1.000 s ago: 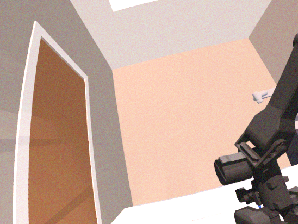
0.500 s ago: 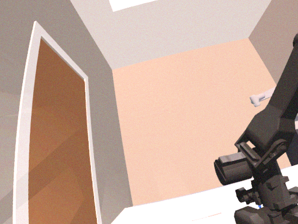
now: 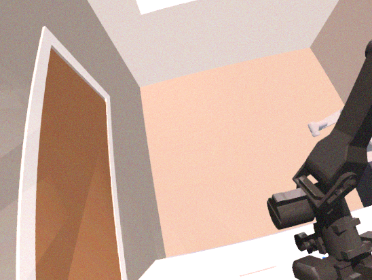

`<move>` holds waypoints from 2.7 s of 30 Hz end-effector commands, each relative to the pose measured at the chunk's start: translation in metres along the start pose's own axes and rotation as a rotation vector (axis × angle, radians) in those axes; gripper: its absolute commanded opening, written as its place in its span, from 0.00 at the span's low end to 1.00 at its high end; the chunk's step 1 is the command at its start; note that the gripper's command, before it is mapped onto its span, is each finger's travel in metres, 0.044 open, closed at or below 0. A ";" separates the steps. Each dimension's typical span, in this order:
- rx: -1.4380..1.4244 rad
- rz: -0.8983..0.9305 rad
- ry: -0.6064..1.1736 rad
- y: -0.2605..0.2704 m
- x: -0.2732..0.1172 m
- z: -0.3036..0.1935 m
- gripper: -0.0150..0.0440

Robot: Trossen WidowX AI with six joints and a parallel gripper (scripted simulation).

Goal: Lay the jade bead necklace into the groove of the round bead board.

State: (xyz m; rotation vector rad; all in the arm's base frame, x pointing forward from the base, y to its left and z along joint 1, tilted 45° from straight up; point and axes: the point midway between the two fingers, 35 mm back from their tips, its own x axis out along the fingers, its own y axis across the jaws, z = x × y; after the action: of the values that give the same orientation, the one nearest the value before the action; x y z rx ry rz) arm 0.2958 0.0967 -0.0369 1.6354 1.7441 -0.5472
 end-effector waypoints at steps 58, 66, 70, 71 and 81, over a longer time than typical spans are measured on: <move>-0.004 0.002 0.004 0.052 -0.003 -0.004 1.00; -0.004 0.002 0.004 0.052 -0.003 -0.004 1.00; -0.004 0.002 0.004 0.052 -0.003 -0.004 1.00; -0.004 0.002 0.004 0.052 -0.003 -0.004 1.00; -0.735 0.002 0.003 0.041 -0.031 -0.017 0.56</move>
State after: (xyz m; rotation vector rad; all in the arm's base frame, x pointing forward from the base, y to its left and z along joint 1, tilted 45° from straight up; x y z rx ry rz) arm 0.3421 0.0961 -0.0068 1.3325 1.7076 -0.1451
